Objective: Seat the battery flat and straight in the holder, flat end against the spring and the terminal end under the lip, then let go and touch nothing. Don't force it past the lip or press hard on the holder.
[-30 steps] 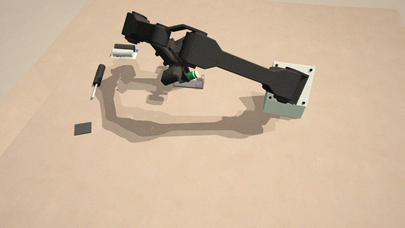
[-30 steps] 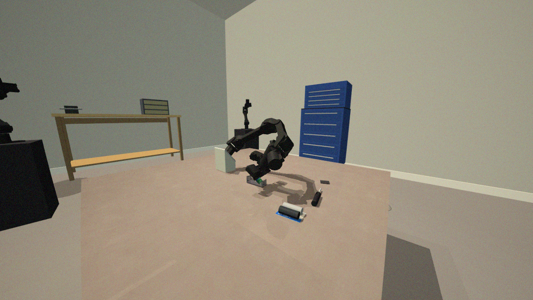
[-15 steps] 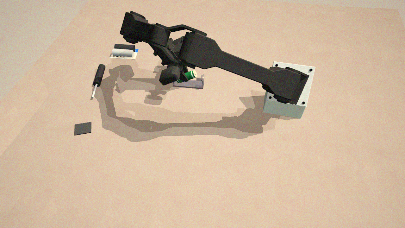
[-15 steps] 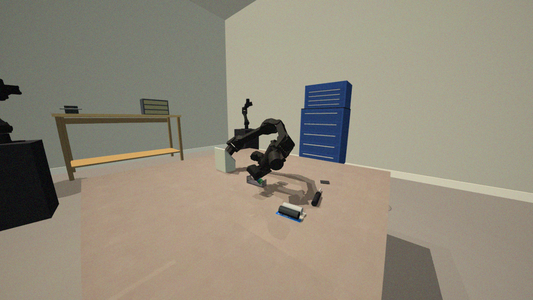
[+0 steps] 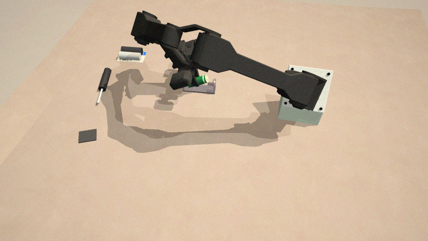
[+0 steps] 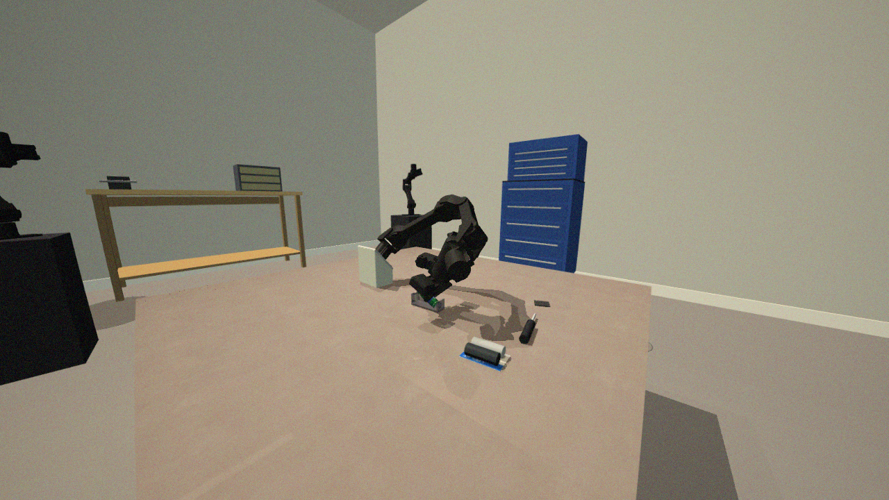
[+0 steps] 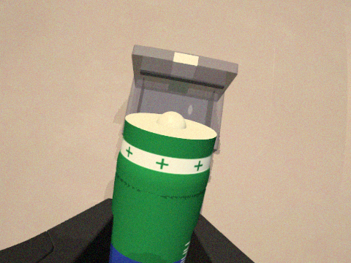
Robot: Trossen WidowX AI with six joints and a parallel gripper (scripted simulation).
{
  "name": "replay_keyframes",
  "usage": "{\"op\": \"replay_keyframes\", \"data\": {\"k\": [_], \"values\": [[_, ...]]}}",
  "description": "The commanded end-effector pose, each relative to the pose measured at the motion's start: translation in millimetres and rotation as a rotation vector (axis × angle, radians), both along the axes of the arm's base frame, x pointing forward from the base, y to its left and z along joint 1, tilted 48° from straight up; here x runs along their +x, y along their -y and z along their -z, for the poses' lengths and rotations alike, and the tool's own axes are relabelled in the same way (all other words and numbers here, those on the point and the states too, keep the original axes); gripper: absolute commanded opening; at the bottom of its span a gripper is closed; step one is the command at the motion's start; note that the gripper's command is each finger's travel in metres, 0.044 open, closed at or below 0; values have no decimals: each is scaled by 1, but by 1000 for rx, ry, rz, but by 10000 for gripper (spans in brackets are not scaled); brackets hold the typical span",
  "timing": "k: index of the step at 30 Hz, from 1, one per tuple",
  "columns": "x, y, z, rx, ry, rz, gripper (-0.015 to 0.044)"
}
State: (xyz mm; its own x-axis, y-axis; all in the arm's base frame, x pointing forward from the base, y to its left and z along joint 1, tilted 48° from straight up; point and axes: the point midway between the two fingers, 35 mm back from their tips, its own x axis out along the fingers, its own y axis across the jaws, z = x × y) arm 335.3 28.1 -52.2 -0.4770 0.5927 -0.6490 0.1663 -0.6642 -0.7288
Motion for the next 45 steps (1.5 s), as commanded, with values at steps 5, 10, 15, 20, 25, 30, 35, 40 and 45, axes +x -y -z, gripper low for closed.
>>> {"op": "replay_keyframes", "data": {"k": [5,10,15,20,25,30,35,40,45], "values": [[4,-2,3,6,39,40,87],[3,-2,4,8,53,57,87],[3,-2,5,9,68,74,87],[2,-2,6,11,83,90,87],[2,-3,7,13,97,107,87],[1,-3,7,15,112,123,87],[0,-3,8,17,126,139,87],[-1,-3,8,19,140,155,87],[-2,-4,9,21,154,170,87]]}}
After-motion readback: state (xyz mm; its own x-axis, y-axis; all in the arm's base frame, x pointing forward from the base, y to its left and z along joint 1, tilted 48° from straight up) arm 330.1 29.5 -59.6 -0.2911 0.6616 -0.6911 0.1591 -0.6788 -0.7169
